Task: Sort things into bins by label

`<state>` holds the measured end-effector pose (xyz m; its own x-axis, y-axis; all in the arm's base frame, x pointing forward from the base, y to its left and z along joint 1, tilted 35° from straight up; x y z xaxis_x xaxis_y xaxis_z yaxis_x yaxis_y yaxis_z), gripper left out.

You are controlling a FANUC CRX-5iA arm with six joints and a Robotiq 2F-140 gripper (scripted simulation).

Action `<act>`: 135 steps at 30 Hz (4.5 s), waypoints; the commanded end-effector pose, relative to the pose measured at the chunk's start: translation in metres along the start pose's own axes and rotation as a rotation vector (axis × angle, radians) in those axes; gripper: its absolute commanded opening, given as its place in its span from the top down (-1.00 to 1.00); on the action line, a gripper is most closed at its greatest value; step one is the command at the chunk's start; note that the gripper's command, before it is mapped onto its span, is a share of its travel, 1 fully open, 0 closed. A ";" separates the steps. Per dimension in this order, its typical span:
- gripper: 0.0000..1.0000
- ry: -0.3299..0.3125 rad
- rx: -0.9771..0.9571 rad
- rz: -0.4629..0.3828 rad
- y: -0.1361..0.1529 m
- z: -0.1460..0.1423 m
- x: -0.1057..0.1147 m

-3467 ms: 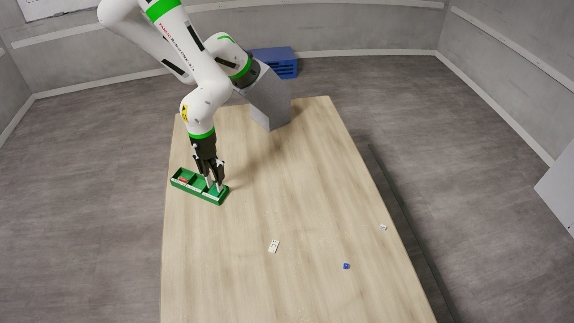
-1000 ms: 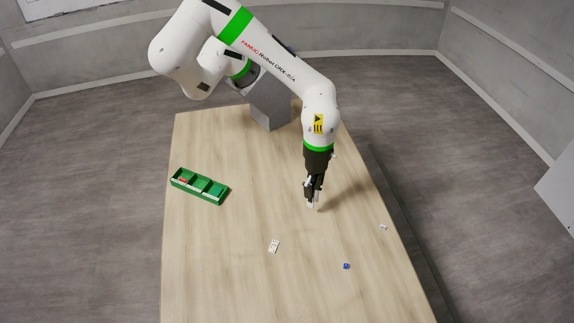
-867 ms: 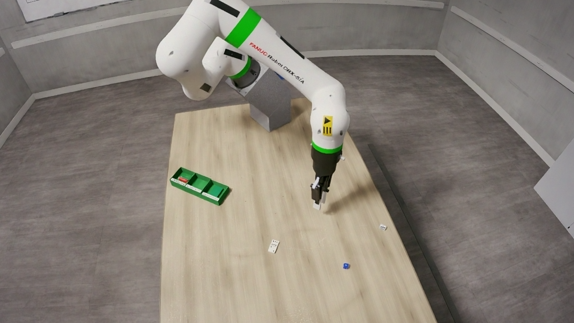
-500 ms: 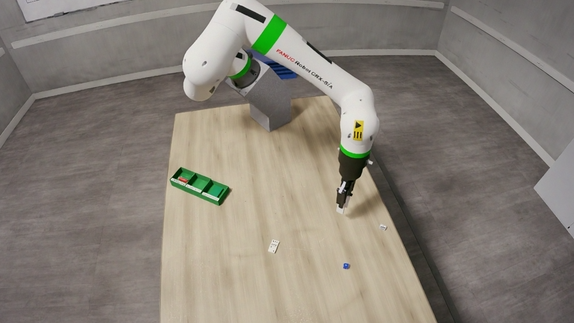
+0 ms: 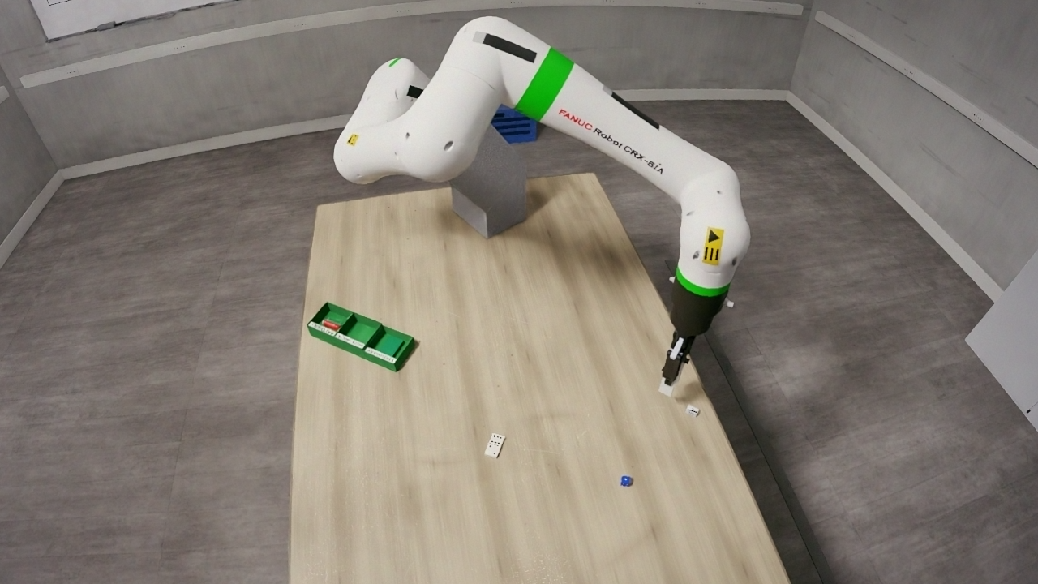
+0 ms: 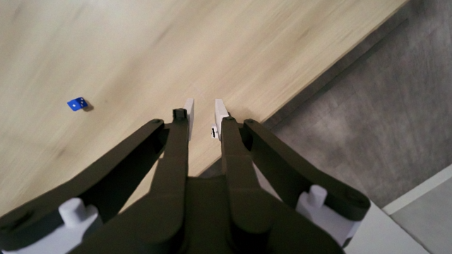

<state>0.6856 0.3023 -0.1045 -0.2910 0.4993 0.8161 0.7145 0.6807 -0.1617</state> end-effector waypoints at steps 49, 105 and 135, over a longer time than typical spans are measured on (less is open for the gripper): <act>0.48 0.005 0.001 0.023 0.068 0.019 -0.025; 0.69 0.005 0.001 0.023 0.067 0.019 -0.072; 0.69 0.005 0.001 0.023 0.068 0.019 -0.016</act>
<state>0.7290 0.3463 -0.1461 -0.2712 0.5121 0.8150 0.7204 0.6695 -0.1810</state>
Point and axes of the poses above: the point where the finger pads meet when closed, its own x axis back along the fingers, its own z axis across the jaws, y = z × x, the point moved 9 cm from there along x, back along the fingers, and after that the axes turned 1 degree about x, right-handed, at the moved point
